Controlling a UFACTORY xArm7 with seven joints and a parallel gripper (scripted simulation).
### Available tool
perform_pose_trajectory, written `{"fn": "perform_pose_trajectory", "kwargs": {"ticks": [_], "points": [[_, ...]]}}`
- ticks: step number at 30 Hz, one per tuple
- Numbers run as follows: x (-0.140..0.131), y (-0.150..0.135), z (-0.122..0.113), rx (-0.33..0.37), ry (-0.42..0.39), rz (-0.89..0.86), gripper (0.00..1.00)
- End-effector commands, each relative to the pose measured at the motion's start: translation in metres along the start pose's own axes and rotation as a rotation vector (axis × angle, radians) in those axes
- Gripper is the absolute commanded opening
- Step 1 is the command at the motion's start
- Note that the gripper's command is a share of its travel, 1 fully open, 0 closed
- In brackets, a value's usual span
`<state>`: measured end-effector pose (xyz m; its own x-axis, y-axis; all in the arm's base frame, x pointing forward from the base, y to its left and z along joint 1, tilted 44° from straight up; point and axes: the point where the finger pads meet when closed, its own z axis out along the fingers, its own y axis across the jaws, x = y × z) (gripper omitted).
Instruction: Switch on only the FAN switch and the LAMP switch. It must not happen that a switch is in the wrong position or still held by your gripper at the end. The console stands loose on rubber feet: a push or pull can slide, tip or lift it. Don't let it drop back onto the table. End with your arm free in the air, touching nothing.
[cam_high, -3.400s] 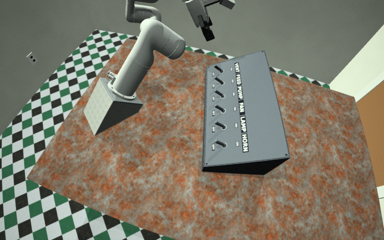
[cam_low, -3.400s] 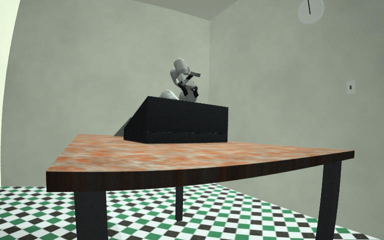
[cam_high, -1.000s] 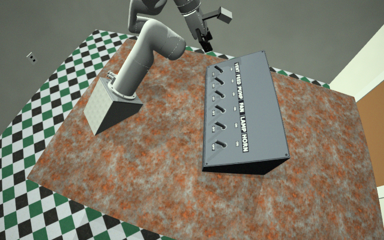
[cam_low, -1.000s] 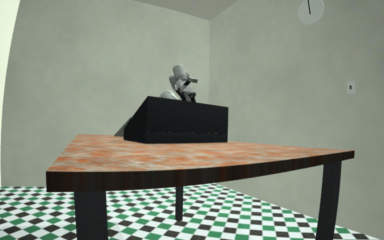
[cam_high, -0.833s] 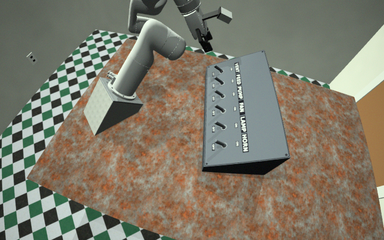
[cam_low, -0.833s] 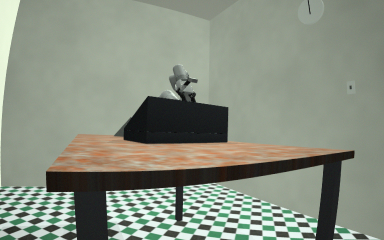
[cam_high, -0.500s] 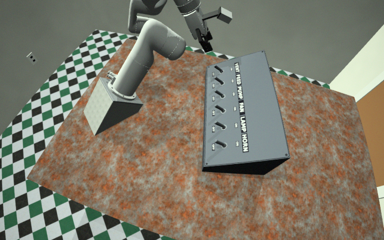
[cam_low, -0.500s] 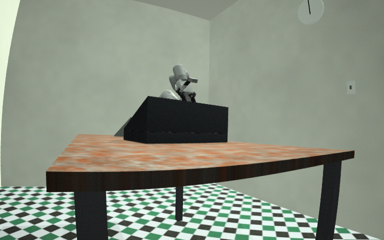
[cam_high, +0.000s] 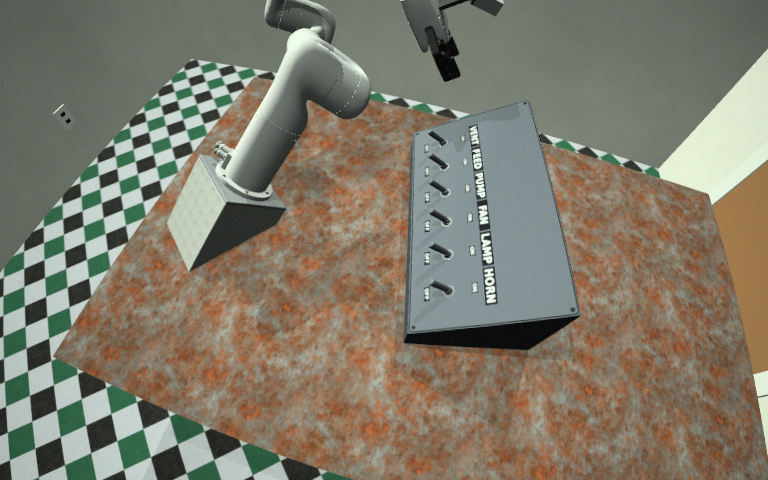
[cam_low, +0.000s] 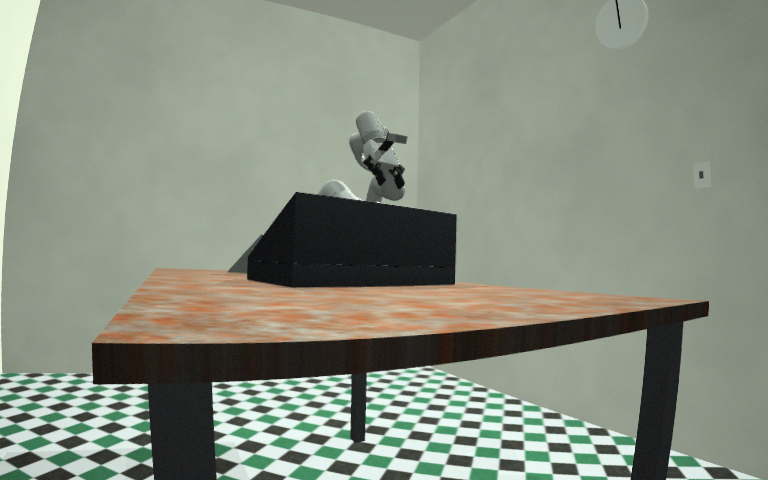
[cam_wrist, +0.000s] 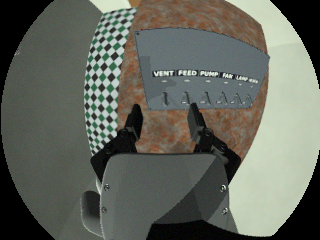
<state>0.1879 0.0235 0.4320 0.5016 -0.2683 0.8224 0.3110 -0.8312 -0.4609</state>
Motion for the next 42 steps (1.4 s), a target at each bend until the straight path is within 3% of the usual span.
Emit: {"fn": "perform_pose_trajectory", "kwargs": {"ticks": [1, 7, 12, 13, 26, 35, 42], "points": [[0.049, 0.0, 0.006, 0.004, -0.022, -0.003, 0.76], [0.09, 0.0, 0.025, 0.018, -0.043, -0.019, 0.76], [0.098, -0.001, 0.031, 0.023, -0.049, -0.024, 0.76], [0.098, -0.001, 0.031, 0.023, -0.049, -0.024, 1.0], [0.097, -0.001, 0.054, 0.023, -0.048, -0.023, 1.0], [0.095, -0.002, 0.09, 0.023, -0.048, -0.023, 1.0], [0.095, -0.002, 0.1, 0.023, -0.048, -0.023, 1.0]]}}
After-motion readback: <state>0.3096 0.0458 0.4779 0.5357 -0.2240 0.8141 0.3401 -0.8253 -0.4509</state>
